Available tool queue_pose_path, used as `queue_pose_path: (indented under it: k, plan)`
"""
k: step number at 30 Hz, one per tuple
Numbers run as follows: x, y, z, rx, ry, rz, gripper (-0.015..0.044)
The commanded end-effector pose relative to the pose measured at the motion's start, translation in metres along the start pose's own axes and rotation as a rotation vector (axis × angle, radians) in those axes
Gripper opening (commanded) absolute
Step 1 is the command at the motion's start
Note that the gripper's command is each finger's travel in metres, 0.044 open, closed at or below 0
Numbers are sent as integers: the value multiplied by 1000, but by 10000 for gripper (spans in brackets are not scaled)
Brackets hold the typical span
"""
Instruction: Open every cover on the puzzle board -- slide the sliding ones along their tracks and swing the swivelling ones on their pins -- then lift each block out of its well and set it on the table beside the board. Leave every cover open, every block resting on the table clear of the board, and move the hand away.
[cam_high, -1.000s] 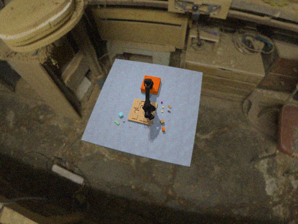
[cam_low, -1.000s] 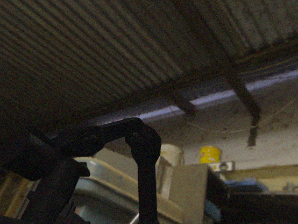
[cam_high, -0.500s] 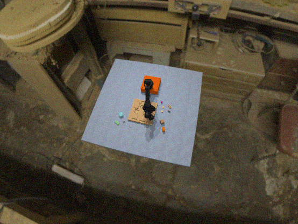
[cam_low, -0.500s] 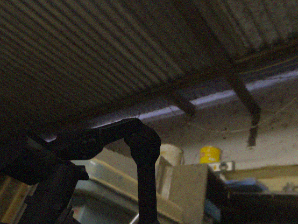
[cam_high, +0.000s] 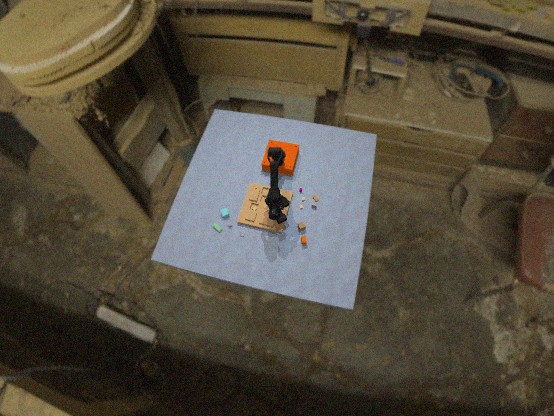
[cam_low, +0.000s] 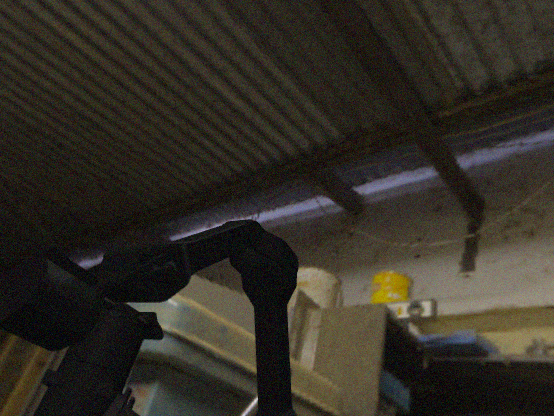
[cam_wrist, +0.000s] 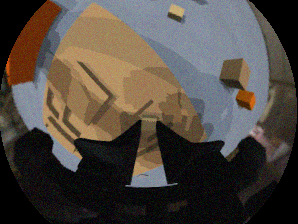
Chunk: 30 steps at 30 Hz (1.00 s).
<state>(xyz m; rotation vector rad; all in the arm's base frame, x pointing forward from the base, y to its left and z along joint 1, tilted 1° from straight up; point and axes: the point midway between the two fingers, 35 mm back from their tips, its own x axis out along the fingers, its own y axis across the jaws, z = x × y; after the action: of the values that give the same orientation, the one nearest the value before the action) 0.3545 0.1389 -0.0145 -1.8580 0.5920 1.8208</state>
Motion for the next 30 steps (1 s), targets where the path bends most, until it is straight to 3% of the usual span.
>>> queue_pose_path:
  k: [1,30]
  plan:
    - [0,0,0,0,0,-1,84]
    - [-32,0,0,-3,-2,1,80]
